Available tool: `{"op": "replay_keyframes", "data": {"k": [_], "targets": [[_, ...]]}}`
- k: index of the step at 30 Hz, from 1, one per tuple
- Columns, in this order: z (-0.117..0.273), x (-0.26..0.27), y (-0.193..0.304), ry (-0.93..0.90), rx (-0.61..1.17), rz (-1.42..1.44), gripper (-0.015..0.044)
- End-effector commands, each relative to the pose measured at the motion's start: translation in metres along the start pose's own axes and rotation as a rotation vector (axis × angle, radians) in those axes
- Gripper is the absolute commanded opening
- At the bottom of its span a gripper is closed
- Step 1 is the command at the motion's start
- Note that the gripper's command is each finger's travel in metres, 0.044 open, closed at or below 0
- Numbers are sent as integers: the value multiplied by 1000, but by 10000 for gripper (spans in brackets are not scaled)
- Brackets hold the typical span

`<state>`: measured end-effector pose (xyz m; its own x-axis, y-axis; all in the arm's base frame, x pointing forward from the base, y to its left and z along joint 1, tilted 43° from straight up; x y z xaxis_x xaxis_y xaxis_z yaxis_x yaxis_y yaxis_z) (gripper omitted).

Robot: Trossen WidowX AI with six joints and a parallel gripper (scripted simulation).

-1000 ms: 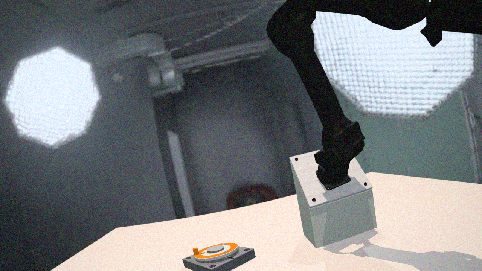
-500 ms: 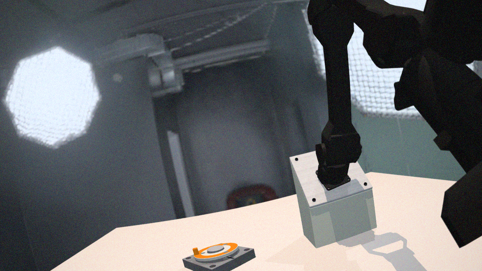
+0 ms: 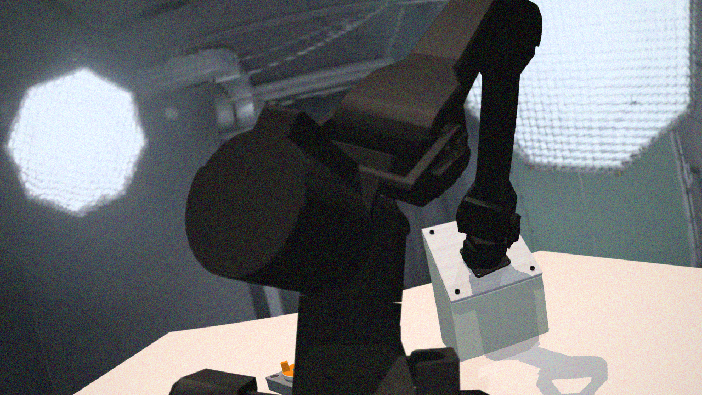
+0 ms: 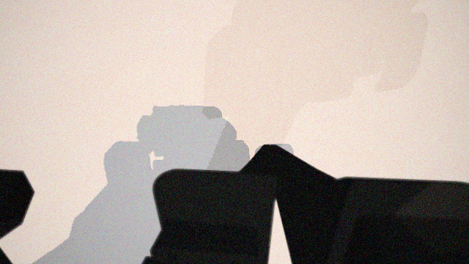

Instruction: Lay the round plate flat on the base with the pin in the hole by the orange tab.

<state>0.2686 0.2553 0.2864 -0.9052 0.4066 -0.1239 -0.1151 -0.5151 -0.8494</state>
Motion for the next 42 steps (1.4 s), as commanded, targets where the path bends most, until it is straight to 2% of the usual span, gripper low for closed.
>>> {"op": "replay_keyframes", "data": {"k": [1,4,7,12,14,20,22,26,32,42], "targets": [[-5,-42,32,33,94,-123,0],[-6,-84,76,58,197,-276,0],[-4,-103,101,70,248,-365,0],[12,-151,193,85,399,-701,0],[15,-156,206,83,413,-747,0],[57,-181,320,51,471,-1182,0],[62,-182,330,47,469,-1229,0],[90,-178,386,15,439,-1489,0],[94,-176,396,7,430,-1534,0],[50,-164,408,5,428,-1534,0]]}}
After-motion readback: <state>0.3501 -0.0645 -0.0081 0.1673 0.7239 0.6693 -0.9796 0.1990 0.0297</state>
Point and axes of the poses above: the point midway between the two fingers, 35 mm back from their tips, its own z axis back along the fingers, its own x axis across the jaws, y = z × x, the point moved 6 cm from there along z, back along the fingers, and after that the axes turned 6 degrees about -z, right-handed, at the moved point
